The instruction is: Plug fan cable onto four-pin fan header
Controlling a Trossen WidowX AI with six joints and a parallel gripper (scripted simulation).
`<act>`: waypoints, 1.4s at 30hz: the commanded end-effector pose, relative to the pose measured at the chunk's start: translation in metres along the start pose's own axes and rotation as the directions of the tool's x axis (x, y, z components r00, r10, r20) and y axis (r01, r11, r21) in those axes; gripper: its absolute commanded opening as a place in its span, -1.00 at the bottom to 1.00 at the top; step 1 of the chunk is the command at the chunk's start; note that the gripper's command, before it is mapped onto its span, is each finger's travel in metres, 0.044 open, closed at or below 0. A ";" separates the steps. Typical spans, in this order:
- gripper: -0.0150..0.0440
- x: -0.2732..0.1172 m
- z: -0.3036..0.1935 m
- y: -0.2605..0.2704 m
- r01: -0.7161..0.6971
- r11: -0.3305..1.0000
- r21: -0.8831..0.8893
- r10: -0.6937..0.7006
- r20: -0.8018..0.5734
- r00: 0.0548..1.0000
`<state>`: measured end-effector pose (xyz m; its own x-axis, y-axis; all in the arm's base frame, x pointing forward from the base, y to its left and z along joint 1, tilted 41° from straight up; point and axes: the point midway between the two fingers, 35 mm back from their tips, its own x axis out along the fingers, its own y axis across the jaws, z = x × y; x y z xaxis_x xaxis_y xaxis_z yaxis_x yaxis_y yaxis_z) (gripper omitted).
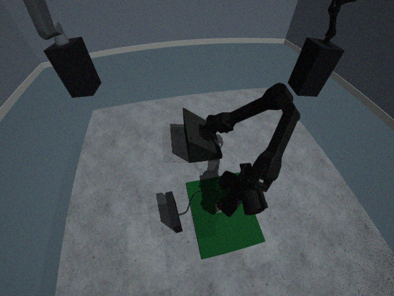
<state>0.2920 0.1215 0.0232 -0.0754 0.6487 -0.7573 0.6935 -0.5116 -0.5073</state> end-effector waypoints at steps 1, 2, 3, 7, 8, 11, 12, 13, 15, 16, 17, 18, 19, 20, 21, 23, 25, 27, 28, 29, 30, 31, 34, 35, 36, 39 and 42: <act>-0.49 -0.024 -0.001 0.002 -0.002 1.000 0.001 0.002 -0.001 1.000; -0.49 -0.038 -0.001 0.002 0.000 1.000 0.003 0.000 0.000 1.000; -0.49 -0.046 -0.001 0.001 0.001 1.000 0.004 -0.001 0.000 1.000; -0.49 -0.048 0.000 0.002 0.001 1.000 0.005 -0.001 -0.001 1.000; -0.49 -0.048 0.000 0.002 0.001 1.000 -0.001 -0.001 -0.001 1.000; -0.49 -0.048 0.001 0.004 0.001 0.997 -0.082 -0.001 0.000 1.000; -0.49 -0.048 0.001 0.005 0.001 0.993 -0.117 -0.001 0.000 1.000; -0.49 -0.048 0.002 0.006 0.001 0.988 -0.151 -0.001 0.000 1.000; -0.49 -0.048 0.002 0.008 0.000 0.976 -0.220 0.000 0.000 1.000; -0.49 -0.048 0.003 0.009 0.000 0.967 -0.254 0.000 0.000 1.000; -0.49 -0.048 0.003 0.010 0.000 0.958 -0.287 0.000 0.000 1.000; -0.49 -0.048 0.003 0.011 0.000 0.947 -0.321 0.000 0.000 1.000; -0.49 -0.048 0.004 0.012 0.000 0.935 -0.353 0.000 0.000 1.000; -0.49 -0.048 0.004 0.013 0.000 0.923 -0.386 0.000 0.000 1.000; -0.49 -0.048 0.004 0.014 0.000 0.909 -0.418 0.001 0.000 1.000; -0.49 -0.048 0.005 0.016 0.000 0.877 -0.480 0.001 0.000 1.000; -0.49 -0.048 0.006 0.018 -0.001 0.842 -0.540 0.001 0.000 1.000; -0.49 -0.048 0.006 0.020 -0.001 0.802 -0.597 0.001 0.001 1.000; -0.49 -0.048 0.007 0.021 -0.001 0.781 -0.625 0.001 0.001 1.000; -0.49 -0.048 0.007 0.021 -0.001 0.759 -0.652 0.001 0.001 1.000; -0.49 -0.048 0.007 0.022 -0.001 0.735 -0.678 0.002 0.001 1.000; -0.49 -0.048 0.008 0.023 -0.001 0.711 -0.703 0.002 0.001 1.000; -0.49 -0.048 0.009 0.026 -0.001 0.634 -0.773 0.002 0.001 1.000; -0.49 -0.048 0.009 0.027 0.000 0.607 -0.795 0.002 0.001 1.000; -0.49 -0.048 0.010 0.028 0.000 0.579 -0.816 0.002 0.001 1.000; -0.49 -0.048 0.011 0.031 0.000 0.490 -0.871 0.002 0.001 1.000; -0.49 -0.048 0.012 0.034 0.000 0.397 -0.918 0.002 0.001 1.000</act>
<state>0.3080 0.0686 0.0391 -0.0764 0.6500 -0.7561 0.9623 0.2466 0.1147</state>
